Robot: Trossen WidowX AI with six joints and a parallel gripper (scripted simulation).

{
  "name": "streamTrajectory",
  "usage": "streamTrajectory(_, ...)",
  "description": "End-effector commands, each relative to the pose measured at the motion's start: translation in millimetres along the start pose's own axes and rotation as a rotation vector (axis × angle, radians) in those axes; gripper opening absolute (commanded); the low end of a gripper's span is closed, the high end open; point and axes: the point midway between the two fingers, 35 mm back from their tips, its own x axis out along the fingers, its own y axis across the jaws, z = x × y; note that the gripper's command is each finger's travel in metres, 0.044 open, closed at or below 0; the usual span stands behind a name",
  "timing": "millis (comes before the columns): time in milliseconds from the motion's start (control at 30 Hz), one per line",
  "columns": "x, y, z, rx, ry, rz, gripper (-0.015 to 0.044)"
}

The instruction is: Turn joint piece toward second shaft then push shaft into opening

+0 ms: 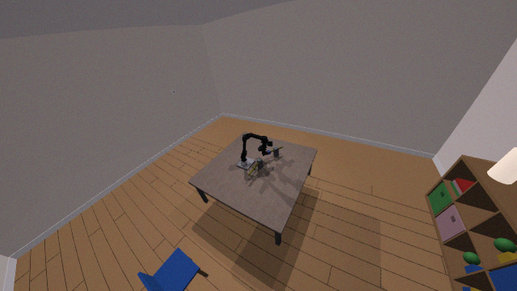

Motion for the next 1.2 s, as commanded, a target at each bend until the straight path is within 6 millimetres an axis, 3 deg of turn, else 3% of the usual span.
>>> streamTrajectory(0,1.0,0.0,0.5,0.0,-0.003,0.0,0.0182)
streamTrajectory(933,1.0,0.0,0.5,0.0,-0.003,0.0,0.0182)
streamTrajectory(1000,0.0,0.0,0.0,0.0,0.0,0.0,0.0147)
streamTrajectory(1167,0.0,0.0,0.0,0.0,0.0,0.0,0.0147)
